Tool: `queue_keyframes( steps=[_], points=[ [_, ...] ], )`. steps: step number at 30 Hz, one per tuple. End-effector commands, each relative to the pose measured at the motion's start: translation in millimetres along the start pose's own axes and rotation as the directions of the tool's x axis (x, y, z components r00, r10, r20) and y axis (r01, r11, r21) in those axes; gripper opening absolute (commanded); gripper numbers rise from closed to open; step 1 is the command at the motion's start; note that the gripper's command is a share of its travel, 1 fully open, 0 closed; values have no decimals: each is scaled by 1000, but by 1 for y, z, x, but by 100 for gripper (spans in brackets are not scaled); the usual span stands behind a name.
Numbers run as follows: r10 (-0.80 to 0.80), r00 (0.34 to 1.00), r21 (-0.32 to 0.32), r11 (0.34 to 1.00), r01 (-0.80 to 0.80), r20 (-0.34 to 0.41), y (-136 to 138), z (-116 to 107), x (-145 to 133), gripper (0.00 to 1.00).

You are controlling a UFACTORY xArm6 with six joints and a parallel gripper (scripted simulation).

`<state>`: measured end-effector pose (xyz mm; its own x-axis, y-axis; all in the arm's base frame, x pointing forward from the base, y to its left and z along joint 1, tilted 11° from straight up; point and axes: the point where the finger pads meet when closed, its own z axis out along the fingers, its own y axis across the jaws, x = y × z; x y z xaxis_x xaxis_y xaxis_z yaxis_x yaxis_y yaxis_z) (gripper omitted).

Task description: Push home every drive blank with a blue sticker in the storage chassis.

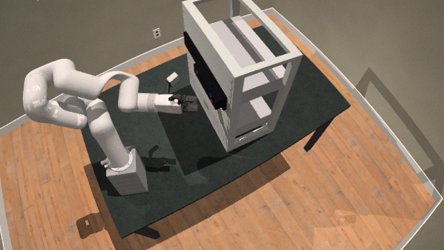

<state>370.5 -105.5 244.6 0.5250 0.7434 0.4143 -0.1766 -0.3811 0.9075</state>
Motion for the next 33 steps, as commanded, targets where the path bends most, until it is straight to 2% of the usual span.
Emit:
queue_keyframes(
  steps=[1,10,12,25,33],
  points=[
    [-38,996,8,999,39,-86,-4,-9,19,100],
    [-107,966,11,994,113,-233,-15,-28,50,100],
    [-107,966,11,994,113,-233,-15,-28,50,100],
    [-173,911,-3,983,186,-375,-26,-51,78,100],
    [-192,890,-10,978,207,-415,-30,-58,85,100]
  ],
)
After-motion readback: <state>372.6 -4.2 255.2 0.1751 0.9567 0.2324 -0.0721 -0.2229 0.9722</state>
